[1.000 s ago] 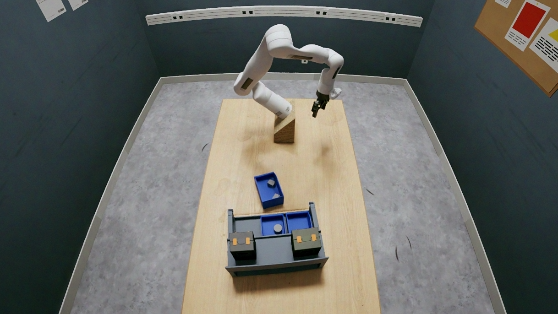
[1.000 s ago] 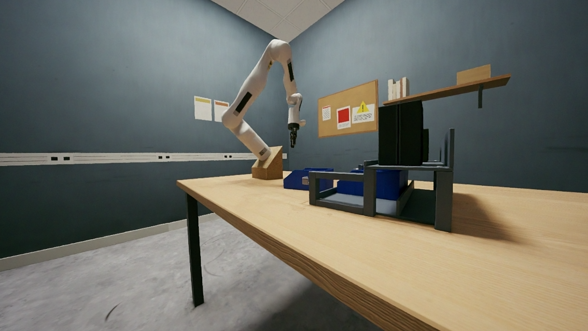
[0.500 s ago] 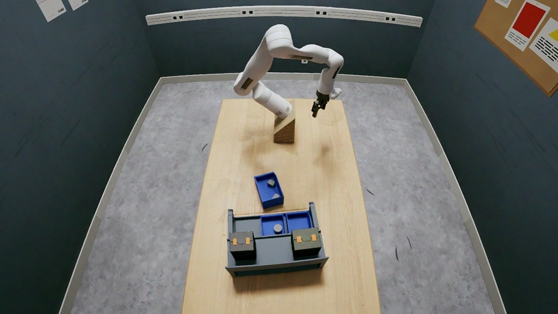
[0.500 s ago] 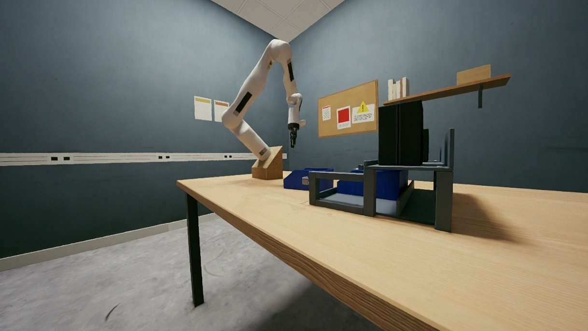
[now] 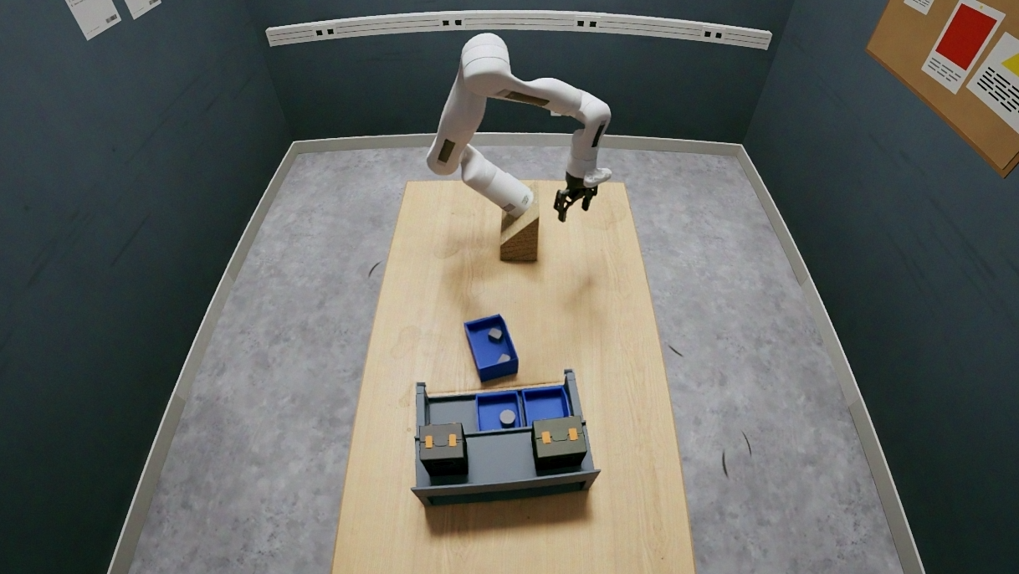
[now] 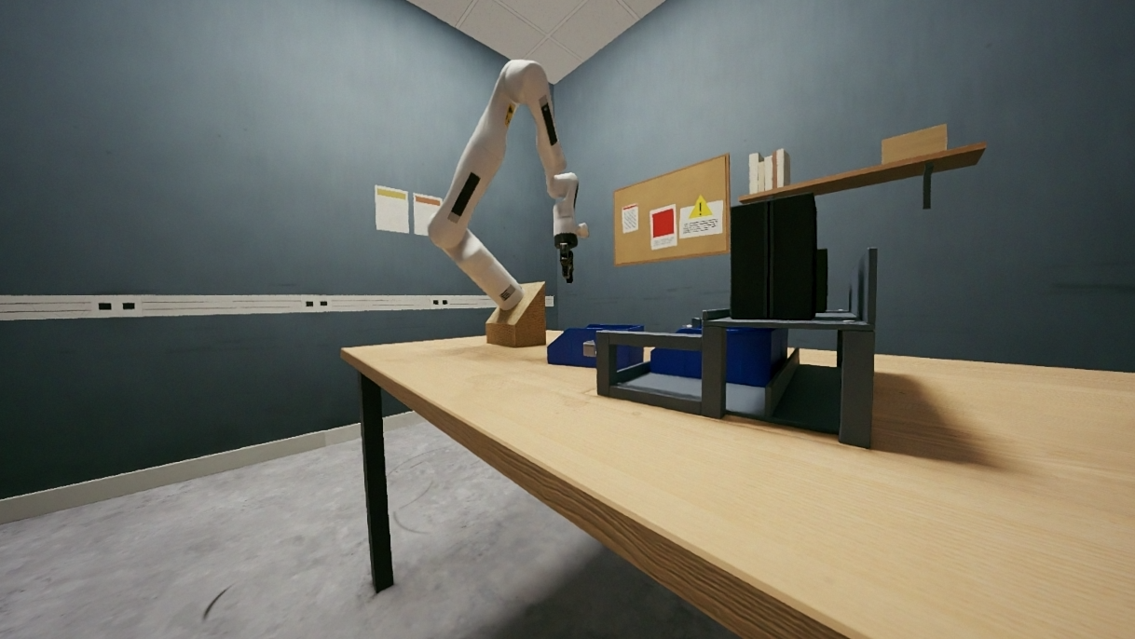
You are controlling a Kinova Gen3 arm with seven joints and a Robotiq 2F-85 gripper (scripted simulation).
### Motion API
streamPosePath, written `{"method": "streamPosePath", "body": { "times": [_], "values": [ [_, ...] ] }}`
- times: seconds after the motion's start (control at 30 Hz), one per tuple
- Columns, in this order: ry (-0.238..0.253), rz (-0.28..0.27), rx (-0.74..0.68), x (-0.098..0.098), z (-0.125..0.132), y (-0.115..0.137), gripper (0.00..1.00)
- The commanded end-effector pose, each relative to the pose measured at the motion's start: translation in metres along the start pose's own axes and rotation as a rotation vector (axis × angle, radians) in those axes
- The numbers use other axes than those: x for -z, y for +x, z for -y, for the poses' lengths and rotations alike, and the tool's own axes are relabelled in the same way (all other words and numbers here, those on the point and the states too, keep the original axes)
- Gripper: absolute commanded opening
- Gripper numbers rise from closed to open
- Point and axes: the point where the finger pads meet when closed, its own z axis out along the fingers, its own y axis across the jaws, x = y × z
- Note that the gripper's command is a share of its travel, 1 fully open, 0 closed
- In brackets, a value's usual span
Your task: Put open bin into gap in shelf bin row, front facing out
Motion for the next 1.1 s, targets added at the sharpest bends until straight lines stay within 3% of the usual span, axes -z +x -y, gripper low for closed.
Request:
{"method": "streamPosePath", "body": {
  "times": [0.0, 0.13, 0.3, 0.7, 0.87, 1.07],
  "values": [
    [0.003, -0.007, -0.003, 0.002, 0.000, 0.001, 1.00],
    [0.003, -0.007, -0.003, 0.002, 0.000, 0.001, 1.00],
    [0.002, -0.095, -0.247, 0.000, -0.048, 0.015, 1.00],
    [0.002, -0.095, -0.247, 0.000, -0.048, 0.015, 1.00],
    [0.002, -0.184, -0.491, -0.002, -0.096, 0.028, 1.00],
    [0.002, -0.184, -0.491, -0.002, -0.096, 0.028, 1.00]
  ]
}}
